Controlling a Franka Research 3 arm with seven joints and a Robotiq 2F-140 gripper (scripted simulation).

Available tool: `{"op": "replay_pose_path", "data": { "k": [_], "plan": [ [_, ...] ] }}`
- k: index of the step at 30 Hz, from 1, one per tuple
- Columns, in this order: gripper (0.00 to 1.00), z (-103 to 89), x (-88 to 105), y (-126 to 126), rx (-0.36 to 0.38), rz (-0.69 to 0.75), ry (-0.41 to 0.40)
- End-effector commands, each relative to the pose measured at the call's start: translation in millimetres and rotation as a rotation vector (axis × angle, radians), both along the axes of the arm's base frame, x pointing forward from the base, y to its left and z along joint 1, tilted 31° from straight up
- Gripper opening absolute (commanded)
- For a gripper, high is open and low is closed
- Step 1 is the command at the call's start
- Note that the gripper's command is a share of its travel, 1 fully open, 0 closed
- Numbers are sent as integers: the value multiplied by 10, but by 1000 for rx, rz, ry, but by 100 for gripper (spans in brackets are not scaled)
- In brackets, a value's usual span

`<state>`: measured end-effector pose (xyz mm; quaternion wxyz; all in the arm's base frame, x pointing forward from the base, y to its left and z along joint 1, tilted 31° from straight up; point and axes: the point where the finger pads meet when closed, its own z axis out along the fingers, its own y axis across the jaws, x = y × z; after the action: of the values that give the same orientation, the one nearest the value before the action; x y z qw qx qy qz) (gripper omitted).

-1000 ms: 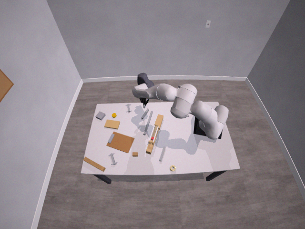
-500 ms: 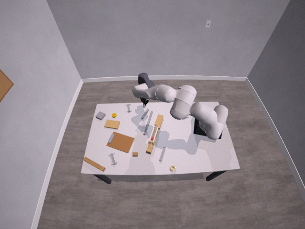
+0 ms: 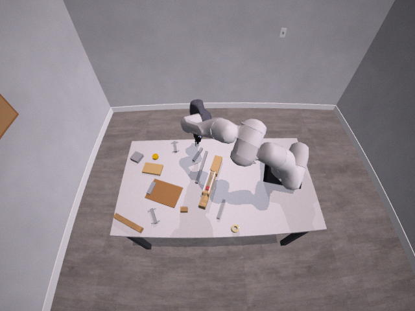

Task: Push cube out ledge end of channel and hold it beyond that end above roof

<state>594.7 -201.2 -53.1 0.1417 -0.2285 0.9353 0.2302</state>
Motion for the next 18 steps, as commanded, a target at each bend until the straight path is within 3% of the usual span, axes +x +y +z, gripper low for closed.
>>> {"op": "replay_pose_path", "data": {
  "k": [1, 16, 17, 18],
  "plan": [
    [0, 20, 16, 14, 39, -236, 143],
    [0, 23, 17, 14, 96, -600, 315],
    [23, 23, 17, 14, 100, -624, 326],
    [23, 23, 17, 14, 104, -649, 338]
  ]
}}
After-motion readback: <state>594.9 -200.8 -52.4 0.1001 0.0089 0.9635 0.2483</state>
